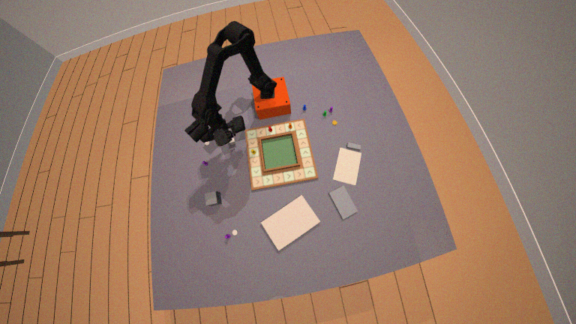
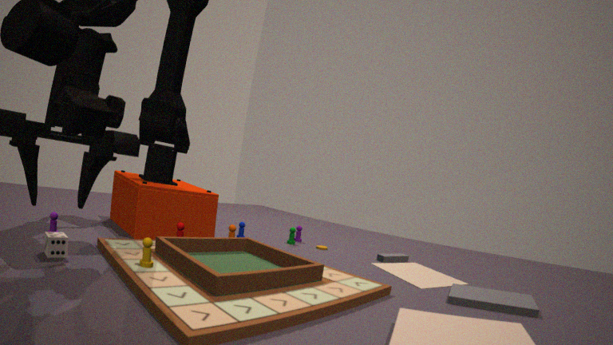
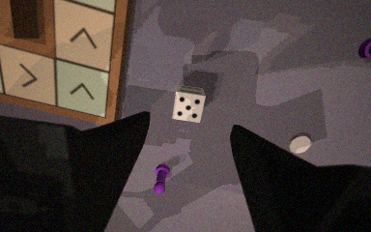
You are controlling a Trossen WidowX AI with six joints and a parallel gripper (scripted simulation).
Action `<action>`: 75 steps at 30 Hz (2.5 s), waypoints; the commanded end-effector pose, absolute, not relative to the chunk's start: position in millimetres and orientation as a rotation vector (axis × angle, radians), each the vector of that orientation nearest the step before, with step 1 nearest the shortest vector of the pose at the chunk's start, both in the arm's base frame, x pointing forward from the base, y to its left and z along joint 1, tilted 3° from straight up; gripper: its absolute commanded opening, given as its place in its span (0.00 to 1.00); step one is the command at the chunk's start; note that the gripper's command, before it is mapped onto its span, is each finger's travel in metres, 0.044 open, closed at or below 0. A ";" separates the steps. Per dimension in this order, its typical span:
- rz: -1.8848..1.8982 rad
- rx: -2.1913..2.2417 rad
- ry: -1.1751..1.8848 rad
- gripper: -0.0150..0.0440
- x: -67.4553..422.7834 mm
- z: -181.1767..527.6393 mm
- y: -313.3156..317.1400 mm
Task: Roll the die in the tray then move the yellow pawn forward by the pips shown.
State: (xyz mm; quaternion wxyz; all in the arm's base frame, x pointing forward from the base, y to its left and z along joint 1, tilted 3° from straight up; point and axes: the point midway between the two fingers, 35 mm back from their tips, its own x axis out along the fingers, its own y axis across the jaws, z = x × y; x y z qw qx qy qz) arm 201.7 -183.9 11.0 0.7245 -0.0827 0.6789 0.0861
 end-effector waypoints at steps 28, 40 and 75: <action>0.192 -0.177 1.506 0.72 201.9 -40.0 -181.6; 0.192 -0.177 1.506 0.41 201.9 -41.0 -181.6; 0.186 -0.171 1.507 0.25 199.8 78.9 -169.6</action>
